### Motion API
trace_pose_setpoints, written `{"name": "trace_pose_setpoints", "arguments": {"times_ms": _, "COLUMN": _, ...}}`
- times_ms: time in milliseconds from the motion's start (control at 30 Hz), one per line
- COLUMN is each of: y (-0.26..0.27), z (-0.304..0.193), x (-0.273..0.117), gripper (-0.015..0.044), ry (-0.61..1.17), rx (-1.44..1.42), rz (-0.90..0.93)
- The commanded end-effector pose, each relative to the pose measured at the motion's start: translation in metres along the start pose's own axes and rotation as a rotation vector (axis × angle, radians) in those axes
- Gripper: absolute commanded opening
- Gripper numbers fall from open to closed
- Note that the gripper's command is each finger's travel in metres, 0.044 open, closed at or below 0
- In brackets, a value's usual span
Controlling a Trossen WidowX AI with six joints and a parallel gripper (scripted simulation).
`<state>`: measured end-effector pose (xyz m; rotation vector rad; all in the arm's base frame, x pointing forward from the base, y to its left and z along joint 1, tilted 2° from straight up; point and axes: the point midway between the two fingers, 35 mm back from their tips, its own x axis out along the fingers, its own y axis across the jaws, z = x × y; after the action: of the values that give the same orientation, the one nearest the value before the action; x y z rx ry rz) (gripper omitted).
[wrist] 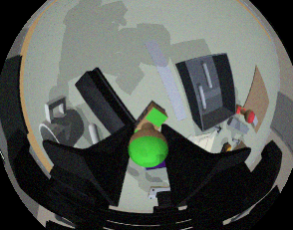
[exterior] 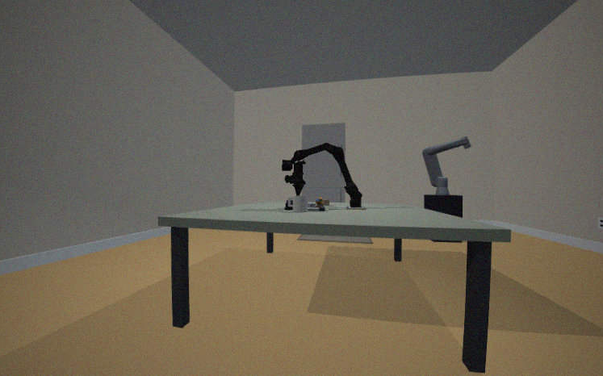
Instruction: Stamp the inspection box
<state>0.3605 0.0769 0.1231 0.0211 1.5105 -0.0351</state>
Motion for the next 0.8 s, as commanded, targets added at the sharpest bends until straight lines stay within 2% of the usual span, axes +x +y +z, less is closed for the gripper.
{"name": "trace_pose_setpoints", "arguments": {"times_ms": 0, "y": 0.0, "z": 0.0, "x": -0.003, "gripper": 0.0, "ry": -0.001, "rx": 0.004, "rz": -0.001}}
{"name": "trace_pose_setpoints", "arguments": {"times_ms": 433, "y": 0.0, "z": -0.001, "x": -0.009, "gripper": 0.0, "ry": -0.001, "rx": 0.004, "rz": -0.001}}
{"name": "trace_pose_setpoints", "arguments": {"times_ms": 767, "y": -0.005, "z": -0.037, "x": -0.015, "gripper": 0.0, "ry": 0.002, "rx": 0.004, "rz": -0.002}}
